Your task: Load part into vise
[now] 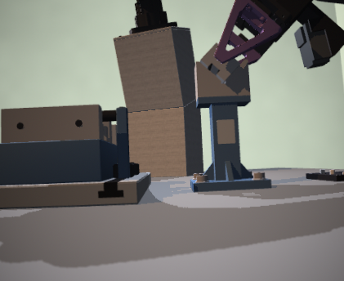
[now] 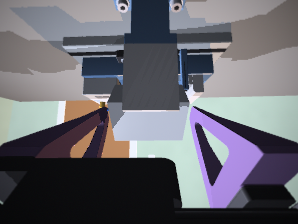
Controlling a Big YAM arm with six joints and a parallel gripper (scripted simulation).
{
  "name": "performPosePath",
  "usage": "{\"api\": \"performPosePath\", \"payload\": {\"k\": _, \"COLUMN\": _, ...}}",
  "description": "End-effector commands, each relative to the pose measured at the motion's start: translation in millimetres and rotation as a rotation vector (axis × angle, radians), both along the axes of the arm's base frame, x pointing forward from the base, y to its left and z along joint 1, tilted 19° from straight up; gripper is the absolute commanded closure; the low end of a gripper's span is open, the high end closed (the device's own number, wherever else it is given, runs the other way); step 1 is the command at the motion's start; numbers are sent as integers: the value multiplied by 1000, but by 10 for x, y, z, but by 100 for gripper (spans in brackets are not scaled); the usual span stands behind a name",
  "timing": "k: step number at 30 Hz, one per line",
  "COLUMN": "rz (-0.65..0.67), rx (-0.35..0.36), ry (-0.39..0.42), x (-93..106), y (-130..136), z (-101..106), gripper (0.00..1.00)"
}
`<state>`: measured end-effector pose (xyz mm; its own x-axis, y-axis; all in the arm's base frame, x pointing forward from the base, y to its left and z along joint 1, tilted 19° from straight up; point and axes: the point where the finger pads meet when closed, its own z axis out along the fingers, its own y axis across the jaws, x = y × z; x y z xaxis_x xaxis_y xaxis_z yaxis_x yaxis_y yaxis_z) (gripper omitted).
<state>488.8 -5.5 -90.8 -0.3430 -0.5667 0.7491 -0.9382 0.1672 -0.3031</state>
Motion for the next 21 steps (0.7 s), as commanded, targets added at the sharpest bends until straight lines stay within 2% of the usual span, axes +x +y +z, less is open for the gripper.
{"api": "performPosePath", "payload": {"k": 1, "rz": -2, "rx": 4, "ry": -17, "x": 93, "y": -26, "z": 49, "gripper": 19}}
{"api": "performPosePath", "payload": {"k": 21, "rz": -4, "rx": 1, "ry": -6, "x": 59, "y": -50, "z": -59, "gripper": 19}}
